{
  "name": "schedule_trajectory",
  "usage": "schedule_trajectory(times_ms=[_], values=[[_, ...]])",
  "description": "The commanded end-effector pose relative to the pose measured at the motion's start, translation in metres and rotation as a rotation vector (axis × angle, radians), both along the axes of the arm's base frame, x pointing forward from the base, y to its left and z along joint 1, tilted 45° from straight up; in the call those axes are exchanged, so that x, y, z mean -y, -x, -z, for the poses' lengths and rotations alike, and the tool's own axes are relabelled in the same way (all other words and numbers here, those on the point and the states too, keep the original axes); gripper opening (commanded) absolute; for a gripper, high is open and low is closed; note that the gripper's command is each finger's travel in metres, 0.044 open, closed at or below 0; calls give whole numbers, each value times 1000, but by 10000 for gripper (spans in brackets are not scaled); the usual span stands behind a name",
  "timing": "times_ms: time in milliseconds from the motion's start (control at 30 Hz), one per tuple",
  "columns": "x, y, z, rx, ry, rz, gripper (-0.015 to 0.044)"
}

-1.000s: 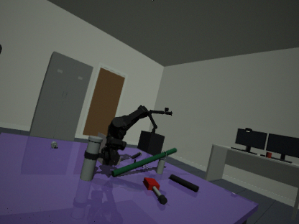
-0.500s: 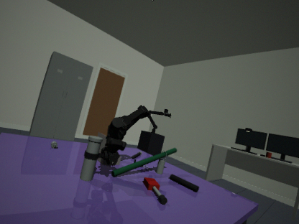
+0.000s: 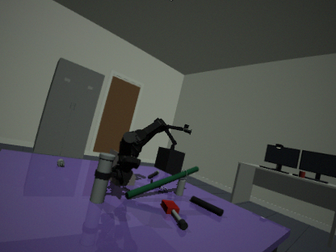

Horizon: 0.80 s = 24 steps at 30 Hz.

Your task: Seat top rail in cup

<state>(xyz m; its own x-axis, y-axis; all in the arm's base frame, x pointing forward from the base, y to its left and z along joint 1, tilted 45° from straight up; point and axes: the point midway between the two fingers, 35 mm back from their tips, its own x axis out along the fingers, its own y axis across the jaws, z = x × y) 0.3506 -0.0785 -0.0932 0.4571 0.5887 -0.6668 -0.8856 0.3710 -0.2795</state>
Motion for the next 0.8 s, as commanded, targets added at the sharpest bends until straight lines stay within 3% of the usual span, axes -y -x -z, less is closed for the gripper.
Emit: schedule_trajectory(times_ms=[0,767], values=[[0,3,1,21,0,-22,0],[1,16,0,110,-6,-115,0]])
